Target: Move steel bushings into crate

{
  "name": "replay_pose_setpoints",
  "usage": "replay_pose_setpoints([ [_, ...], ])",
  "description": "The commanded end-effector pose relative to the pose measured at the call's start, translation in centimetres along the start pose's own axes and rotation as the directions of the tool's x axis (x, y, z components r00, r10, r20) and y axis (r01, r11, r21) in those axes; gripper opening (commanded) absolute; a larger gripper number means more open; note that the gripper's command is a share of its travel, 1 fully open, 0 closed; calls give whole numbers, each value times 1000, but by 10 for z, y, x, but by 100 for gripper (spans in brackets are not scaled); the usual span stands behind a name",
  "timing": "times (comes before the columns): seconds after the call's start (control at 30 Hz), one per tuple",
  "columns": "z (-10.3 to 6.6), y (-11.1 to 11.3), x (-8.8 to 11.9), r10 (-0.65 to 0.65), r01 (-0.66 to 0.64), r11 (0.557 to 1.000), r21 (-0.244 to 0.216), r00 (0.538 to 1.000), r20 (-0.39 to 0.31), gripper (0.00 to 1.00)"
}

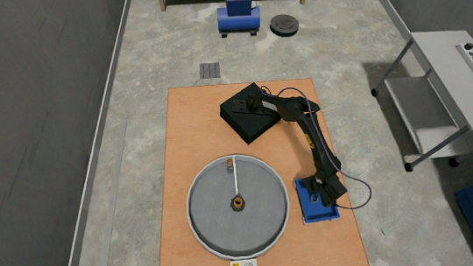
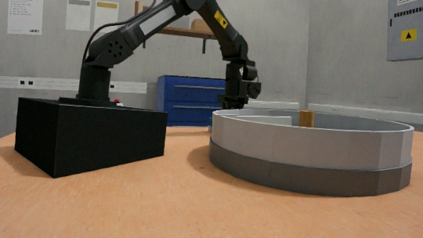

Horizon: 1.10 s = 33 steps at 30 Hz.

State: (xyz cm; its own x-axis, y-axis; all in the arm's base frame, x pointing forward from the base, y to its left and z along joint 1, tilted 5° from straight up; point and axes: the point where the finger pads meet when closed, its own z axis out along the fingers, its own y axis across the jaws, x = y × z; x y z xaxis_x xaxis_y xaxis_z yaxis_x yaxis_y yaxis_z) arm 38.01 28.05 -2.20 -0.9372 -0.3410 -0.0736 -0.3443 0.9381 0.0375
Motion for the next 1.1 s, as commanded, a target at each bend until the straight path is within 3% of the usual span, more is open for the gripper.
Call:
replay_pose_setpoints([
  [0.0, -2, -8, -5, 6, -6, 1000, 11, 1000, 17, 0],
  [1.07, -5, -9, -2, 5, -5, 1000, 8, 1000, 25, 0],
])
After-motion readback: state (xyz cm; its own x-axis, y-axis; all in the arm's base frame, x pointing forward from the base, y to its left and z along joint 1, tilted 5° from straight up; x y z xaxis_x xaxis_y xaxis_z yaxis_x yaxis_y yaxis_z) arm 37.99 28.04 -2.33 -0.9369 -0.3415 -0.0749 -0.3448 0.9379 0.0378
